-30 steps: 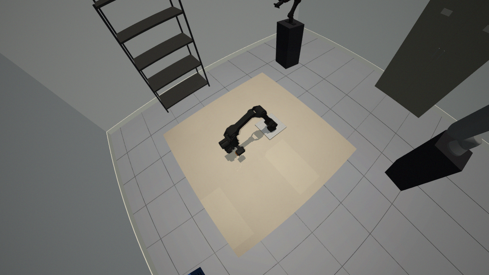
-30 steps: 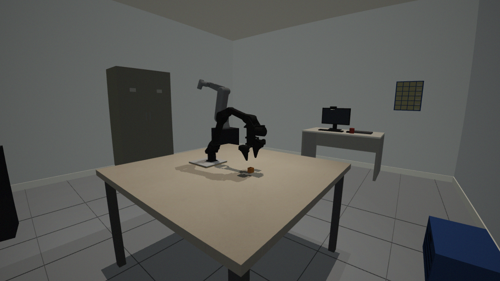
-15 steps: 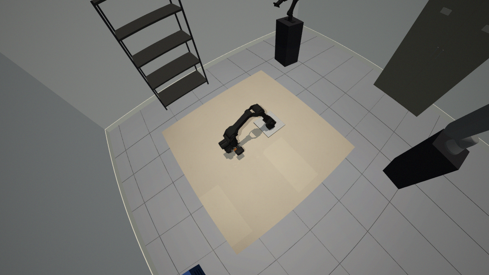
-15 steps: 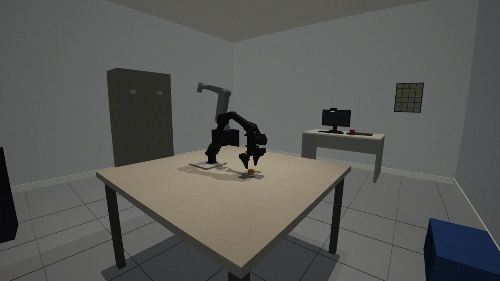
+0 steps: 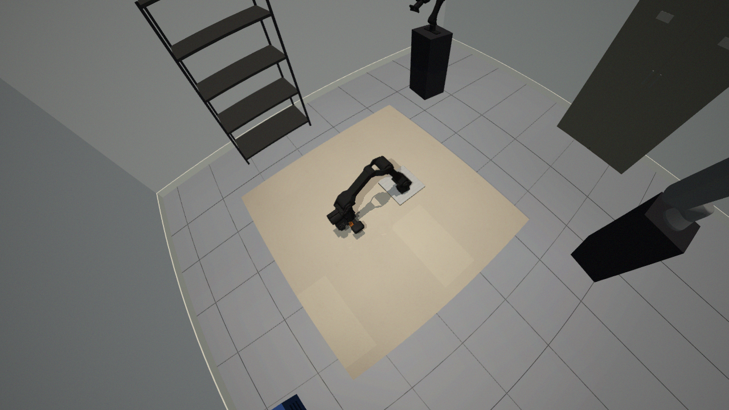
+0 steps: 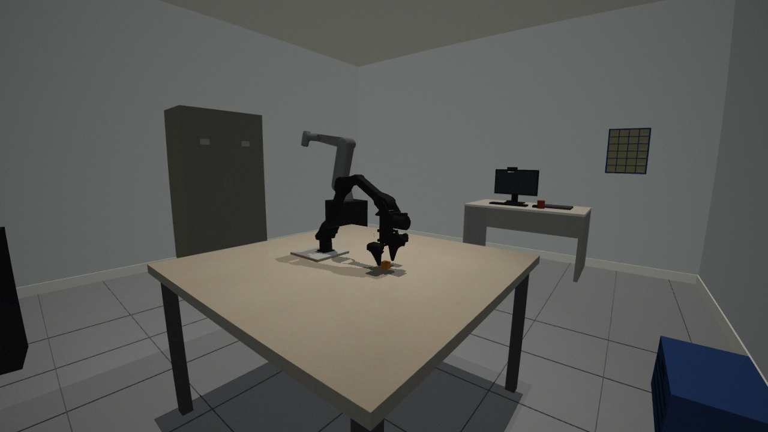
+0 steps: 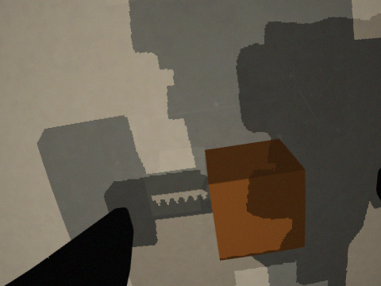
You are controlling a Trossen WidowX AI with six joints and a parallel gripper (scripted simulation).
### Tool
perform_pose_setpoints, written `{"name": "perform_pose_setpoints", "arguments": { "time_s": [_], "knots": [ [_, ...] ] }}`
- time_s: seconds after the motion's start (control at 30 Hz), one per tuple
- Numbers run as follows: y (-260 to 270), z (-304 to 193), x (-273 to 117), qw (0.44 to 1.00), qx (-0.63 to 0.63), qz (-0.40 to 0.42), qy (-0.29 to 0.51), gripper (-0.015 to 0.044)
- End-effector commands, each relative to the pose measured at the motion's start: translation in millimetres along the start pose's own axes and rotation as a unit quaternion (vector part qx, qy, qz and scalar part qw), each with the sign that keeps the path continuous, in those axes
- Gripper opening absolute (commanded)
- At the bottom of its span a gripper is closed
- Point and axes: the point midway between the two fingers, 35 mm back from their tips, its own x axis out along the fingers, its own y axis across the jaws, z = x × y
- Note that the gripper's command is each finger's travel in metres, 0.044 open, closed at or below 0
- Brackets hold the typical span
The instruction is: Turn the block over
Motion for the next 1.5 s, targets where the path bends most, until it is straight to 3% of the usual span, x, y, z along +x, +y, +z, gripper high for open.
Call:
{"name": "perform_pose_setpoints", "arguments": {
  "time_s": [0.0, 0.1, 0.5, 1.03, 1.23, 1.47],
  "knots": [
    [-0.2, -1.7, 8.3, 1.000, 0.002, -0.001, 0.003, 0.0440],
    [-0.2, -1.8, 10.7, 1.000, 0.002, -0.001, 0.003, 0.0440],
    [-0.2, -1.8, 10.7, 1.000, 0.002, -0.001, 0.003, 0.0125],
    [-0.2, -1.8, 9.8, 1.000, 0.002, -0.001, 0.003, 0.0000],
    [-0.1, -1.5, -18.4, 1.000, 0.002, -0.001, 0.003, 0.0000],
    [-0.1, -1.0, -18.3, 1.000, 0.002, -0.001, -0.008, 0.0000]
  ]
}}
